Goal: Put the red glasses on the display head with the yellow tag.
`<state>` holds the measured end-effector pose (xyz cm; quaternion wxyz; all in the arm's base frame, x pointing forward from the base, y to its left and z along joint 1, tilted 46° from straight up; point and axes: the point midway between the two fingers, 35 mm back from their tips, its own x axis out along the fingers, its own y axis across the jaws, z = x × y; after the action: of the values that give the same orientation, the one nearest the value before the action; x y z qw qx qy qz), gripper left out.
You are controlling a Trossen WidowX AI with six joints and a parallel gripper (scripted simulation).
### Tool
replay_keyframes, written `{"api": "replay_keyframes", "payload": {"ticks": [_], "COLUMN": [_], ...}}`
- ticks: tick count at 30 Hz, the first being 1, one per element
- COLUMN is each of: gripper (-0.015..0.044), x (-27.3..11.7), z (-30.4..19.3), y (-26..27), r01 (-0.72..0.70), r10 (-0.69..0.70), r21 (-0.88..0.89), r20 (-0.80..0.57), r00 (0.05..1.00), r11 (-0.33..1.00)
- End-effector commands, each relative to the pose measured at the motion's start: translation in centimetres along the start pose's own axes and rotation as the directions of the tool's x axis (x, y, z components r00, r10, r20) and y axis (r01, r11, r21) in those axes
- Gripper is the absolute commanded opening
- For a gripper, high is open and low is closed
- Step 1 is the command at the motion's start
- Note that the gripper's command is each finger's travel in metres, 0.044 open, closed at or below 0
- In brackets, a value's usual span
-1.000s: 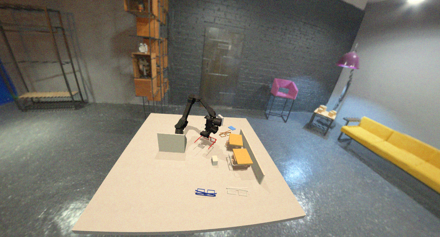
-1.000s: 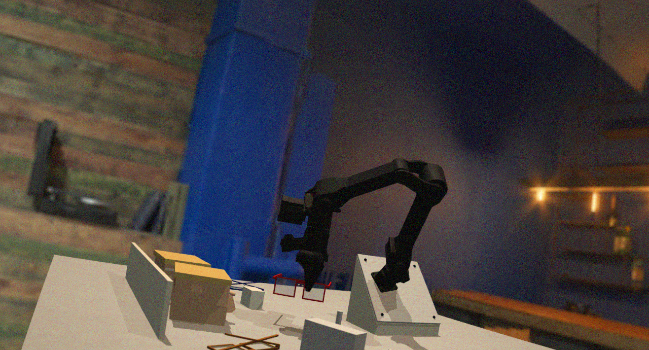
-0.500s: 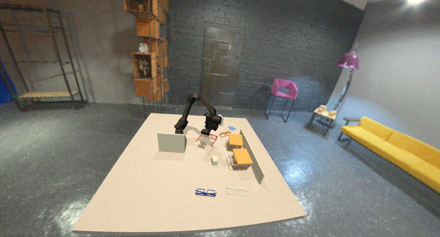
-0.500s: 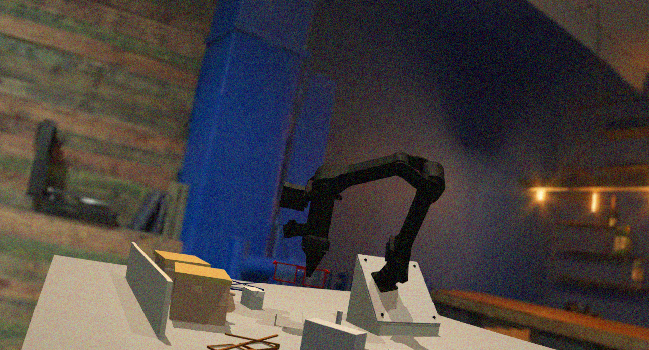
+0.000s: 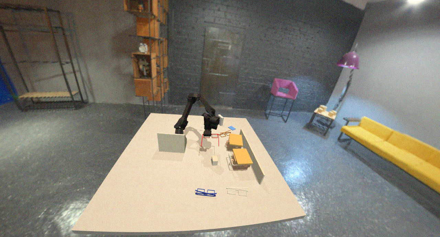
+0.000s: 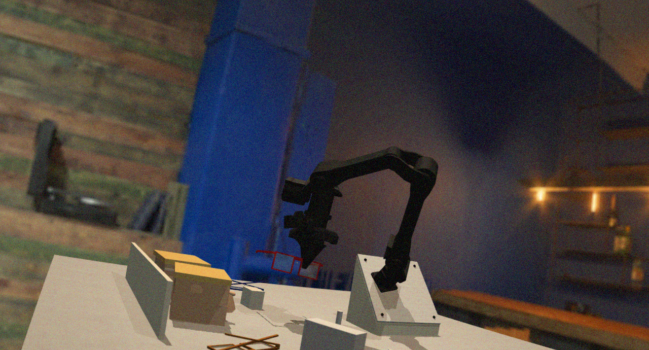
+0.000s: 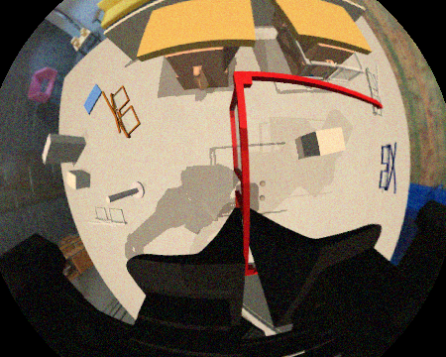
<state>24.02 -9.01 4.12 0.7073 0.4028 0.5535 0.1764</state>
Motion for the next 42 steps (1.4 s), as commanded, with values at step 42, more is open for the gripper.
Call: {"api": "replay_keyframes", "payload": {"ticks": [42], "gripper": [0.0], "x": [-5.3], "z": [-2.6], "y": [-9.2], "r01": [0.305], "r10": [0.092], "r21": [-0.852], "r20": [0.376], "r00": [0.922], "r11": [0.426]}}
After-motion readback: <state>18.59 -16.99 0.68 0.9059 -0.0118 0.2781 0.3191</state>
